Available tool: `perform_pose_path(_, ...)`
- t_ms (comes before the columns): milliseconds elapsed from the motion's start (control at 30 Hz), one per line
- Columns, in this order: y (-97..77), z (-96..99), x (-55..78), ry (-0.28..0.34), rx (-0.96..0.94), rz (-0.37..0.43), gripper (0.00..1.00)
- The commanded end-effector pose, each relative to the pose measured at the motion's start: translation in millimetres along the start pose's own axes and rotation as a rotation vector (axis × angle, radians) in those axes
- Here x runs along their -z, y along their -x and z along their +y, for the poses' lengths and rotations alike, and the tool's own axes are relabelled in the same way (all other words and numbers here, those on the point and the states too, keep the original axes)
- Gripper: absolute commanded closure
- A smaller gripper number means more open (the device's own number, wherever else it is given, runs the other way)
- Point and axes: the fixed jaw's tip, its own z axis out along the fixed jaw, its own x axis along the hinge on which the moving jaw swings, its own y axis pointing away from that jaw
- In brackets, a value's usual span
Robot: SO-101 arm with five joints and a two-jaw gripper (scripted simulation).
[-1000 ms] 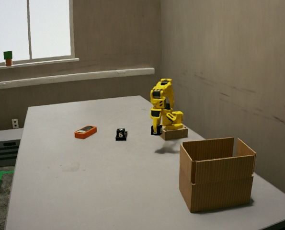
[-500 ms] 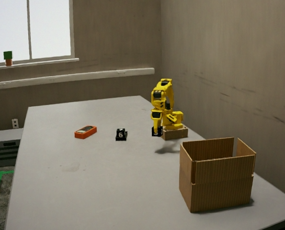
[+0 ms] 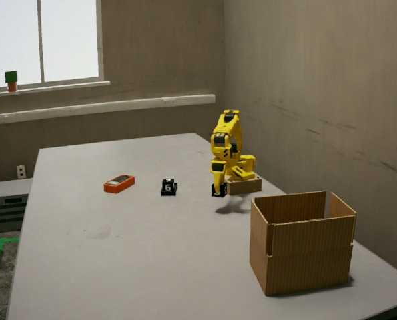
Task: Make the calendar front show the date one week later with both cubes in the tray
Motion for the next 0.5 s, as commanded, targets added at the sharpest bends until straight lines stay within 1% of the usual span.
perform_pose_path(0,2.0,0.9,-5.3,0.005,0.003,-0.002,1.00)
perform_pose_path(200,2.0,1.0,-6.0,0.005,0.003,-0.002,1.00)
perform_pose_path(233,5.3,7.5,-13.9,0.045,0.022,0.000,1.00)
perform_pose_path(467,5.3,7.5,-13.9,0.045,0.022,0.000,1.00)
